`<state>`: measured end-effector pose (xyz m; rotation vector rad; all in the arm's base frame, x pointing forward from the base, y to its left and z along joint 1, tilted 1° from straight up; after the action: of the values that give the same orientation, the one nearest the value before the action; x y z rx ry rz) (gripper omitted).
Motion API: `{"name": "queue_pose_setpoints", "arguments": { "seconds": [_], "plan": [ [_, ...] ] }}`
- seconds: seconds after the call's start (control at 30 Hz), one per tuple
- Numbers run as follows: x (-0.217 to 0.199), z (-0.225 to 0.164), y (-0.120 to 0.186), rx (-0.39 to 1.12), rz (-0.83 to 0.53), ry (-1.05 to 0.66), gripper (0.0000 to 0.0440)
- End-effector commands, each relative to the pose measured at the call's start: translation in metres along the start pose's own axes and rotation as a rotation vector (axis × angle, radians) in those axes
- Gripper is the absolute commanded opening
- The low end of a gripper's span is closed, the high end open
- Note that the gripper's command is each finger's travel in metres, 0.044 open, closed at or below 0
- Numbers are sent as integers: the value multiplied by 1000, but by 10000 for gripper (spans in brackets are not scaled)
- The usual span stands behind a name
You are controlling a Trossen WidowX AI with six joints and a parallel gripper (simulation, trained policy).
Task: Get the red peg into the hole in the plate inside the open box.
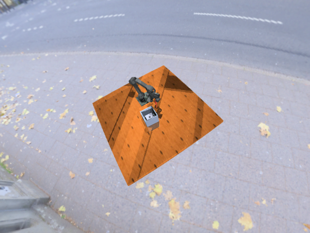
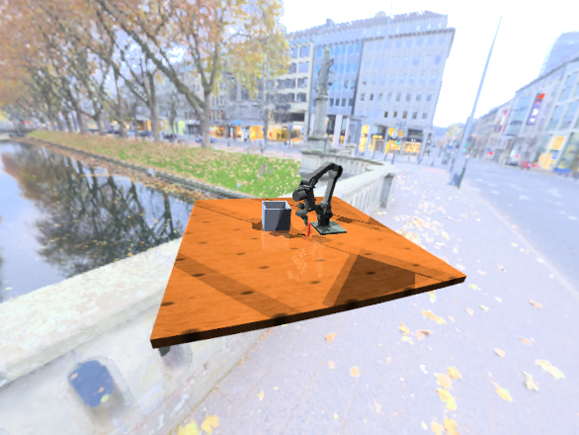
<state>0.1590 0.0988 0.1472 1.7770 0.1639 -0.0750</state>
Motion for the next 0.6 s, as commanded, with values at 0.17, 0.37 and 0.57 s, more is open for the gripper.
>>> {"name": "queue_pose_setpoints", "arguments": {
  "seconds": [0.17,0.37,0.57],
  "plan": [
    [4,9,-28,-25,-6,-23,432],
    [10,11,-39,-33,9,-10,318],
    [15,11,-42,-38,10,14,164]
  ]
}}
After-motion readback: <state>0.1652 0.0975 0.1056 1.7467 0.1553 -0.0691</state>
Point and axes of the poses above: the point midway between the two fingers, 35 mm back from their tips, its own y axis back along the fingers, its own x axis across the jaws, z = x × y, the point moved 5 cm from there along y, back along the fingers, and after that the axes turned 13 degrees about -y, right-handed, at the moved point
